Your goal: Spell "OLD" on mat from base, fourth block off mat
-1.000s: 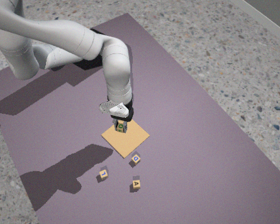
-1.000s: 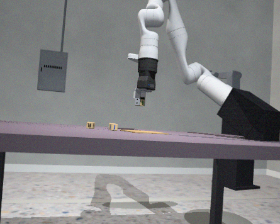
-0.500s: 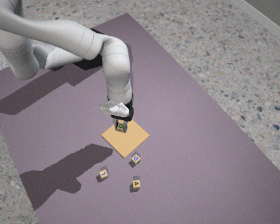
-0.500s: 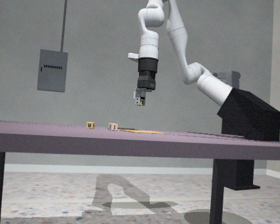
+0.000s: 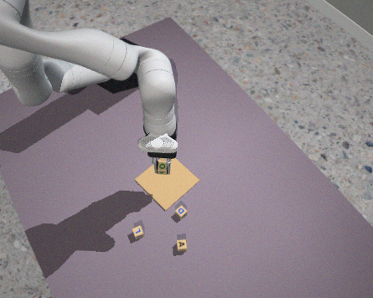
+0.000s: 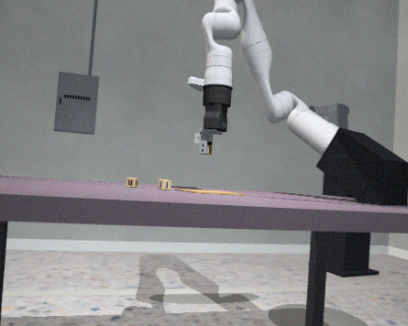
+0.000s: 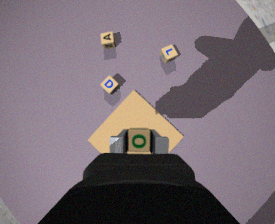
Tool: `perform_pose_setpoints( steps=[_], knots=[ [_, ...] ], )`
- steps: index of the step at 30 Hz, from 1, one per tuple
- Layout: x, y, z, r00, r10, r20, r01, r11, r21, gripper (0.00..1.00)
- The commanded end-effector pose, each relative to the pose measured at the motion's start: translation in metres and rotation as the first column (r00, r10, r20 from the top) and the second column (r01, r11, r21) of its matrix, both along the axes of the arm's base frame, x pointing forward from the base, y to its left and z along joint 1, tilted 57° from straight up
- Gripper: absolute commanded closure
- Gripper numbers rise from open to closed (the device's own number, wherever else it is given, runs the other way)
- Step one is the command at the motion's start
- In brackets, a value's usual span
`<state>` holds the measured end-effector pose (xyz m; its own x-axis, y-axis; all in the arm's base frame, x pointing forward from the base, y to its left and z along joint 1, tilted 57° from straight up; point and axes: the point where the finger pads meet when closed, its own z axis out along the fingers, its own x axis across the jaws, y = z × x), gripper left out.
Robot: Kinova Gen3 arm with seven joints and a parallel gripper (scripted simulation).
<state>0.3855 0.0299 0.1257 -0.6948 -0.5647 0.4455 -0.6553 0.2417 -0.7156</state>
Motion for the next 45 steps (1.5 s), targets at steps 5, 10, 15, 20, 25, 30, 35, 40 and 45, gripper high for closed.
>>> perform_pose_setpoints(
  steps=[5, 10, 15, 20, 25, 30, 35, 40, 45],
  knots=[
    [0.0, -0.002, -0.004, 0.995, 0.043, -0.093, -0.045, 0.999, -0.029, 0.51],
    [-0.001, -0.001, -0.01, 0.964, 0.115, -0.24, -0.134, 0.989, -0.068, 0.51],
    [-0.002, 0.0, -0.016, 0.893, 0.189, -0.41, -0.247, 0.965, -0.093, 0.51],
    [-0.003, 0.001, -0.02, 0.826, 0.23, -0.514, -0.322, 0.942, -0.096, 0.51],
    [-0.004, 0.004, -0.027, 0.677, 0.285, -0.678, -0.452, 0.889, -0.077, 0.51],
    [-0.006, 0.008, -0.034, 0.49, 0.316, -0.813, -0.573, 0.819, -0.028, 0.51],
    [-0.007, 0.012, -0.039, 0.284, 0.317, -0.905, -0.674, 0.737, 0.046, 0.51],
    [-0.007, 0.015, -0.042, 0.162, 0.304, -0.939, -0.721, 0.686, 0.097, 0.51],
    [-0.008, 0.02, -0.045, -0.025, 0.265, -0.964, -0.777, 0.602, 0.186, 0.51]
  ],
)
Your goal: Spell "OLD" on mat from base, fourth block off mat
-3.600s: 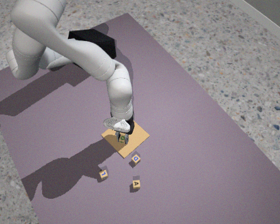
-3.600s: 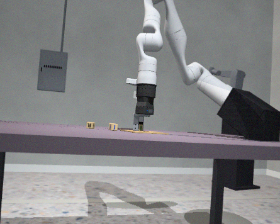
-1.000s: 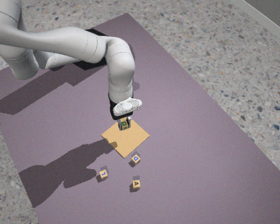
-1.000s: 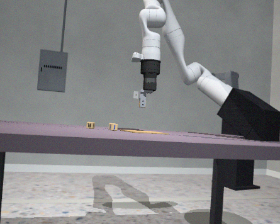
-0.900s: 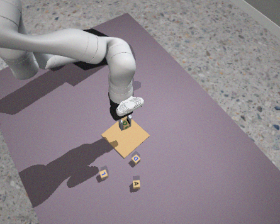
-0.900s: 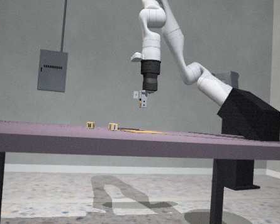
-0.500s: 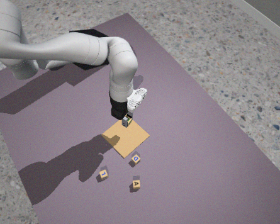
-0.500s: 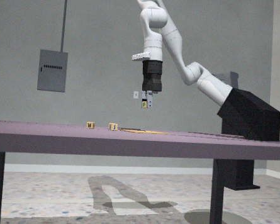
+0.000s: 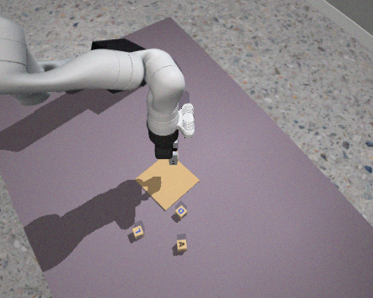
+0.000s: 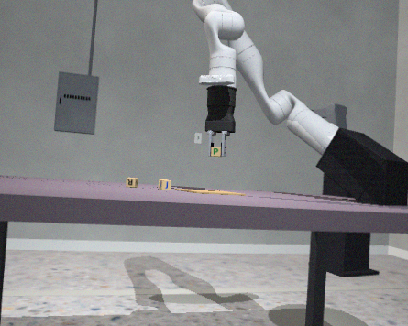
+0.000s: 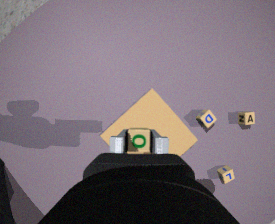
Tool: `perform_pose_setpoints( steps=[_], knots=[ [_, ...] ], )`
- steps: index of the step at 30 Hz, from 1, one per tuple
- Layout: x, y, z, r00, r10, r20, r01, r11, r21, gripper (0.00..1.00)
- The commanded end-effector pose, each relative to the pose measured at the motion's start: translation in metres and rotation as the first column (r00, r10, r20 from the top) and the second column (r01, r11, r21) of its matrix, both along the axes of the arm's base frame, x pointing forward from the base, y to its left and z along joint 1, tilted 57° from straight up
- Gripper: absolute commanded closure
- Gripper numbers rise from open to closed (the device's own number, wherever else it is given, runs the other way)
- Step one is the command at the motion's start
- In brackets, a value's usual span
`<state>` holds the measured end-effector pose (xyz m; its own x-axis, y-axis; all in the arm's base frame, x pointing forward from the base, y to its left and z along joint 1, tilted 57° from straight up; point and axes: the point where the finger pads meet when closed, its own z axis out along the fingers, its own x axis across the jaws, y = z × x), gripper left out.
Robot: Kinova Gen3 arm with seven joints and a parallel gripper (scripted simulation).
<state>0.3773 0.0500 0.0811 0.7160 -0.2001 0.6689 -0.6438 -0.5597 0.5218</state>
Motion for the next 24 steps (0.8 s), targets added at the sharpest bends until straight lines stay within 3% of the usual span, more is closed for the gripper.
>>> perform_pose_setpoints(
  steps=[1, 7, 24],
  knots=[
    [0.0, 0.0, -0.001, 0.998, 0.036, -0.056, -0.036, 0.999, -0.011, 0.51],
    [0.0, 0.005, -0.002, 0.967, 0.148, -0.208, -0.16, 0.986, -0.044, 0.51],
    [0.001, 0.012, -0.002, 0.874, 0.279, -0.399, -0.329, 0.942, -0.061, 0.51]
  ],
)
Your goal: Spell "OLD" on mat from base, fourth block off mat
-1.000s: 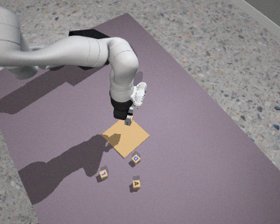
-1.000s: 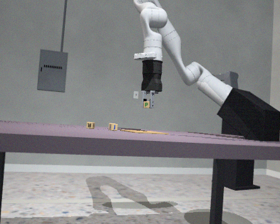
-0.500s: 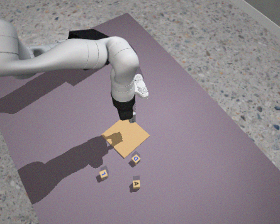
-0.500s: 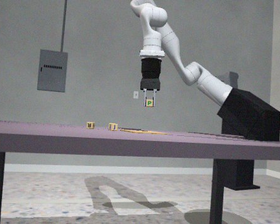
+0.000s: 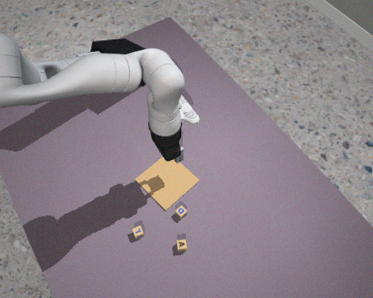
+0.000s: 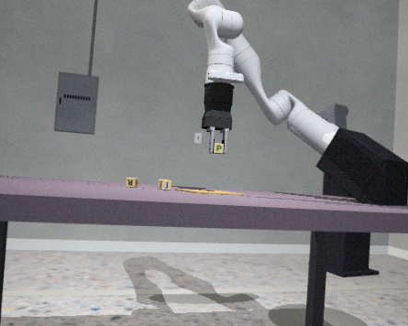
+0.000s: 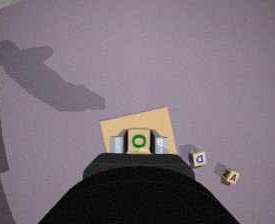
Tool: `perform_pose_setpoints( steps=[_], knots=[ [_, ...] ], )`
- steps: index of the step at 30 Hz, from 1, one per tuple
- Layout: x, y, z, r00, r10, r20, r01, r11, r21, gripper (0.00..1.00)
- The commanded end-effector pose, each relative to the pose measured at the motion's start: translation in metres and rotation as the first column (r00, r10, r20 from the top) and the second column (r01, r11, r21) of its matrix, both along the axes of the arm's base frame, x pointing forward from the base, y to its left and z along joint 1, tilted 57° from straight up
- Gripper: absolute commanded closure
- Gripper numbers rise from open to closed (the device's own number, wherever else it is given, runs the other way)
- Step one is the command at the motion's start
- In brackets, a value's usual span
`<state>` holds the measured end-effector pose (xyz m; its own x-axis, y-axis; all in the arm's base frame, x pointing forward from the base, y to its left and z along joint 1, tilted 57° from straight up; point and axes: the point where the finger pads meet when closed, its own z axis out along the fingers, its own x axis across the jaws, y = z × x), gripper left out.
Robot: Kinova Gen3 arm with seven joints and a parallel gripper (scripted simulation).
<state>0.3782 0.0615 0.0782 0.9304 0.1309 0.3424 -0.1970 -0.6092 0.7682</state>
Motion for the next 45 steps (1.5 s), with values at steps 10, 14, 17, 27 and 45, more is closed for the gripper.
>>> perform_pose_setpoints(
  steps=[10, 14, 17, 27, 45],
  knots=[
    [0.0, 0.001, 0.0, 1.0, 0.019, -0.021, -0.019, 1.0, -0.005, 0.51],
    [0.0, 0.001, 0.0, 1.0, 0.019, -0.021, -0.019, 1.0, -0.005, 0.51],
    [0.0, 0.001, 0.0, 1.0, 0.019, -0.021, -0.019, 1.0, -0.005, 0.51],
    [0.001, 0.0, 0.0, 1.0, 0.02, -0.022, -0.02, 1.0, -0.006, 0.51],
    [0.019, -0.043, -0.031, 0.999, 0.021, -0.024, -0.021, 1.0, -0.007, 0.51]
  ],
)
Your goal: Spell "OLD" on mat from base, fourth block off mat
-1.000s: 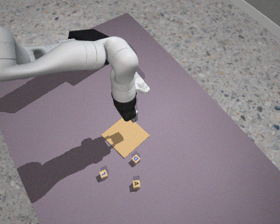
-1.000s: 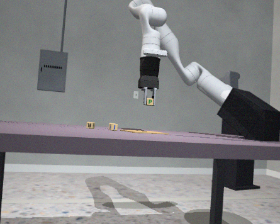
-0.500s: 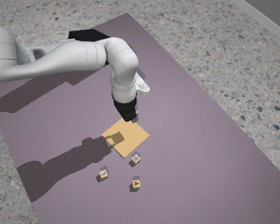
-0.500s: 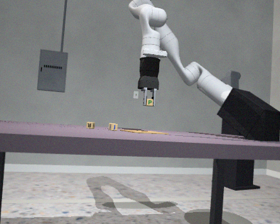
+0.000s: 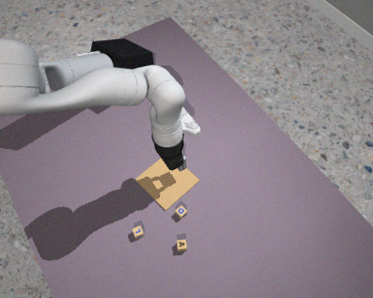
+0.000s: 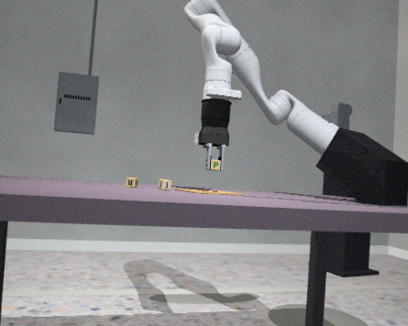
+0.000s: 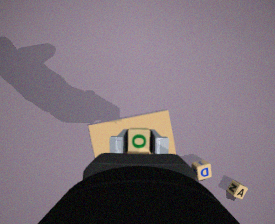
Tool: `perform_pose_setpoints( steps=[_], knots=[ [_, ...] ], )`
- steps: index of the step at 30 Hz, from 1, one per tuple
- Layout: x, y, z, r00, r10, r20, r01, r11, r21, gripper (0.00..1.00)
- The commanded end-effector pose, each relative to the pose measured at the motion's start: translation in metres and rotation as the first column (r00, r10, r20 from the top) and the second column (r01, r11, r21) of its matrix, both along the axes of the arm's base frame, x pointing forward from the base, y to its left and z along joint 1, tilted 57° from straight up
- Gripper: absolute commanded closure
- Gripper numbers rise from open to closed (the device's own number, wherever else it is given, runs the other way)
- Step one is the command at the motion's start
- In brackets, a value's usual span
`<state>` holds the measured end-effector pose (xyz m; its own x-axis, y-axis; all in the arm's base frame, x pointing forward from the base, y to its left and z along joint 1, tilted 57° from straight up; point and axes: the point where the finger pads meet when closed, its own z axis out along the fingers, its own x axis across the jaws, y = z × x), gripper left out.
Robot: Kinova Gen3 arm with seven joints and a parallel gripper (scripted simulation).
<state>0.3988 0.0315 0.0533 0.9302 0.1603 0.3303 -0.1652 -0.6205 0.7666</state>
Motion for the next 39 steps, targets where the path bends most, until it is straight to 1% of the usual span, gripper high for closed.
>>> perform_pose_setpoints(
  steps=[1, 6, 14, 39],
  knots=[
    [0.0, -0.017, -0.008, 1.0, -0.013, -0.01, 0.013, 1.0, -0.015, 0.51],
    [0.007, -0.032, -0.019, 1.0, -0.013, -0.009, 0.013, 1.0, -0.015, 0.51],
    [0.011, -0.041, -0.026, 1.0, -0.013, -0.01, 0.013, 1.0, -0.015, 0.51],
    [0.011, -0.042, -0.026, 1.0, -0.013, -0.01, 0.013, 1.0, -0.015, 0.51]
  ],
)
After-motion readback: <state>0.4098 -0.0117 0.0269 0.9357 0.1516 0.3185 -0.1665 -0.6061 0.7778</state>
